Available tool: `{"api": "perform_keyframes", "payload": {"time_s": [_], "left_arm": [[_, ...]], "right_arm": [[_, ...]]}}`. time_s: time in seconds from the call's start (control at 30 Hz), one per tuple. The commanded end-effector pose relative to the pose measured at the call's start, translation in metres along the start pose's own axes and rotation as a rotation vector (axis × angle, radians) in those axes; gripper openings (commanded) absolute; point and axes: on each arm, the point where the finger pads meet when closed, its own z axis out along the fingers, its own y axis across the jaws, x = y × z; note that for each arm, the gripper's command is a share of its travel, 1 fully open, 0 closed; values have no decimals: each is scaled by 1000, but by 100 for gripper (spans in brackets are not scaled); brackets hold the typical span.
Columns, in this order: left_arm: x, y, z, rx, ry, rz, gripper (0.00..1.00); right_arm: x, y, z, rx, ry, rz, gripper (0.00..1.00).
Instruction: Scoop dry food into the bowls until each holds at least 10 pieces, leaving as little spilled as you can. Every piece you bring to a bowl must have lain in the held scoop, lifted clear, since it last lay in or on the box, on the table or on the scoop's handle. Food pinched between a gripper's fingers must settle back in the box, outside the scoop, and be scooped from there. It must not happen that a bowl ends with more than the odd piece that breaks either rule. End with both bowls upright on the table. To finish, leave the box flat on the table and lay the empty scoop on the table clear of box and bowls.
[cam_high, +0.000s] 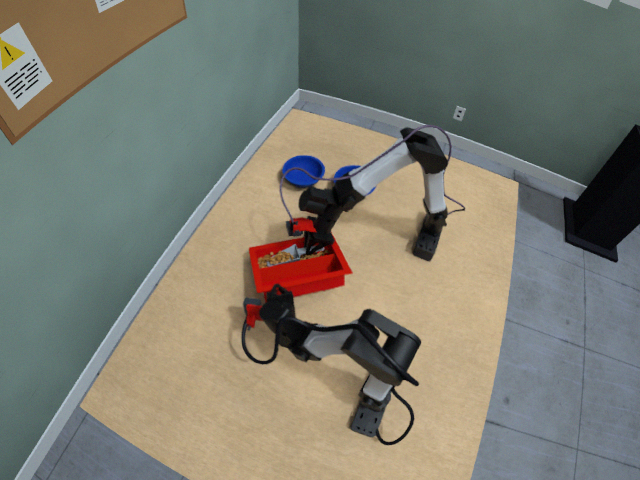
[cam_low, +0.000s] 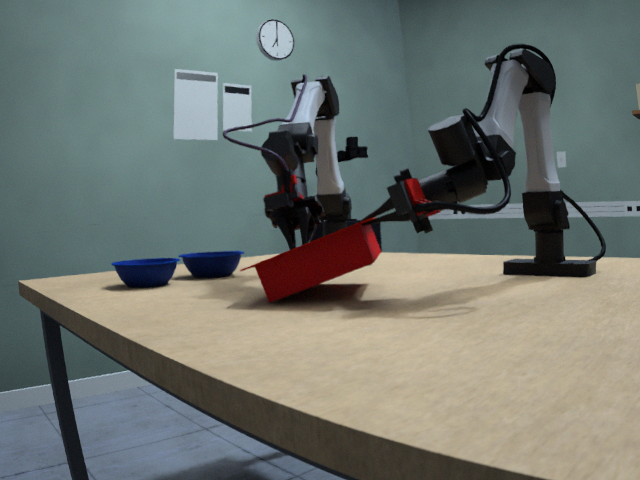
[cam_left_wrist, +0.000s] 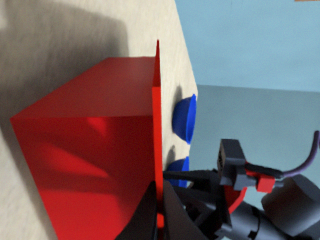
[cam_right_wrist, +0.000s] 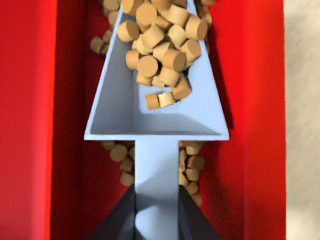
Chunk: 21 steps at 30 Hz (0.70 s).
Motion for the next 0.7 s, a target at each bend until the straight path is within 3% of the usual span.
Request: {"api": "perform_keyframes", "payload": {"time_s": [0.0,0.37,0.47,0.5,0.67], "left_arm": [[-6,-40,-1,92,-9,108,0],[-6,-40,-1,92,-9,108,0],[-6,-40,-1,92,-9,108,0],[-6,-40,-1,92,-9,108,0],[-6,-40,-1,92,-9,108,0]], "right_arm": [[-37,4,-19,36,-193,-42,0],[-31,9,-24,109,-310,-74,0],[-24,11,-22,90,-271,-82,0],[-31,9,-25,123,-333,-90,0],[-30,10,-28,155,-393,-104,0]]}}
